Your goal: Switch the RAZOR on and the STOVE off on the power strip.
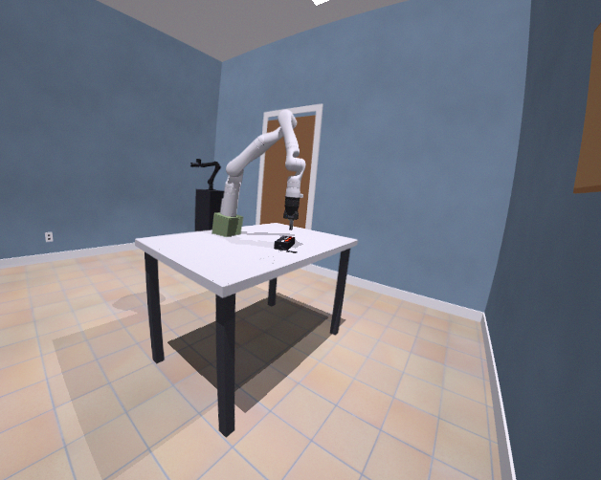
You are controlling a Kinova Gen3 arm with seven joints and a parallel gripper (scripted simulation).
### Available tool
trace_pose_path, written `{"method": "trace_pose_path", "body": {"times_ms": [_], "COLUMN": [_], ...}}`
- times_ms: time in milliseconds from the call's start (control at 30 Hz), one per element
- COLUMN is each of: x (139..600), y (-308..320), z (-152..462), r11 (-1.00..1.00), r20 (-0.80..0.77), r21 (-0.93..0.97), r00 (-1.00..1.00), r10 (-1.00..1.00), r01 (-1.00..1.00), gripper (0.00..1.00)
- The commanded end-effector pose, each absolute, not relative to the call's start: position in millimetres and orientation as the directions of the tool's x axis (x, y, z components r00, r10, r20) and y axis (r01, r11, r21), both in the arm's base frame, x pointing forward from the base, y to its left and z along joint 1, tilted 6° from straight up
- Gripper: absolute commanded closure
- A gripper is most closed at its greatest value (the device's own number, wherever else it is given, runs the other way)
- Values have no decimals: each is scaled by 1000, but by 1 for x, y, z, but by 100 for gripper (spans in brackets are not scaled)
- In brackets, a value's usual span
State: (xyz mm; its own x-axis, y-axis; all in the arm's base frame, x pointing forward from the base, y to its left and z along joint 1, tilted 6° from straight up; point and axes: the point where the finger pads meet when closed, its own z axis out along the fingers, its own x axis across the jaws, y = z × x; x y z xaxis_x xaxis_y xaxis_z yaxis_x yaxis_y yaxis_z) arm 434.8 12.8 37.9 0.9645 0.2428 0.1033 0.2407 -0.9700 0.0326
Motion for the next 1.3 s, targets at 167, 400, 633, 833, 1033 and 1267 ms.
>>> {"method": "trace_pose_path", "body": {"times_ms": [167, 400, 633, 833, 1033, 1267], "x": [435, 435, 436, 436, 437, 438], "y": [13, 13, 13, 14, 14, 15], "z": [38, 36, 33, 26, 20, 11], "r11": [-970, -970, -970, -970, -970, -970], "r20": [105, 105, 105, 105, 105, 105], "r21": [32, 31, 29, 29, 29, 29], "r00": [964, 964, 964, 964, 964, 964], "r10": [243, 243, 243, 243, 243, 243], "r01": [241, 241, 241, 242, 241, 242], "gripper": [100, 100, 100, 100, 100, 100]}}
